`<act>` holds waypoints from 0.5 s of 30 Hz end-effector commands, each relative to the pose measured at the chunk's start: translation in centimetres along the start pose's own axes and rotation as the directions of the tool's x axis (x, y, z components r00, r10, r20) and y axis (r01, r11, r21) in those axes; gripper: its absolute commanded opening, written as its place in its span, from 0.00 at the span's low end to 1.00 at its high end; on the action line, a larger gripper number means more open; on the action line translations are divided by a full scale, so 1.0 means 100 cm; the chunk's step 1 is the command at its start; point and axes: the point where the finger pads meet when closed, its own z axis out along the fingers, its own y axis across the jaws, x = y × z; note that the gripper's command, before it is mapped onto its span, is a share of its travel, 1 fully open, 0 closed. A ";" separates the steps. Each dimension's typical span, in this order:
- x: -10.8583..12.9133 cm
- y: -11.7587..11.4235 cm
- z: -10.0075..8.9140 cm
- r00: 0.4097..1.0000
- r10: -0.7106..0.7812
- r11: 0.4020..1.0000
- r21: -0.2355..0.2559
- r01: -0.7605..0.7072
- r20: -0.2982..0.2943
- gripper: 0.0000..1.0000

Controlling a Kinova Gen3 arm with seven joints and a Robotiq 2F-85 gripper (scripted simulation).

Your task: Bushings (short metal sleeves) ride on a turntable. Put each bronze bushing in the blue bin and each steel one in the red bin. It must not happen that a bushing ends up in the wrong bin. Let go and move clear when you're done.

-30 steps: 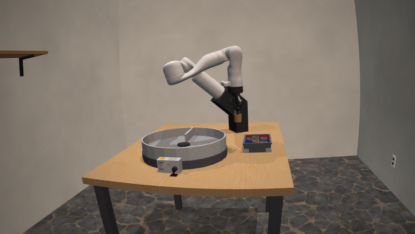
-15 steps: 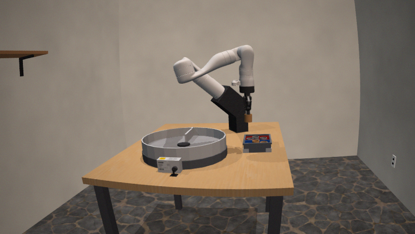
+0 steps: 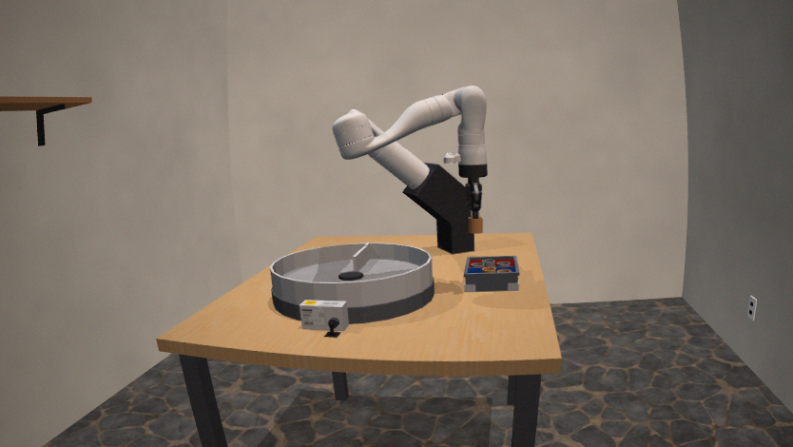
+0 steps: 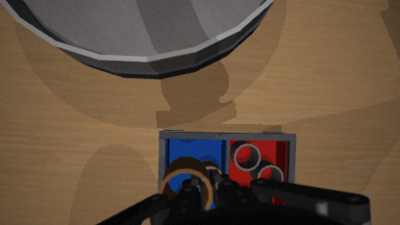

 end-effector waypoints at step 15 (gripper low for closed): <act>-0.003 -0.003 0.000 1.000 0.009 1.000 0.008 -0.009 0.004 0.00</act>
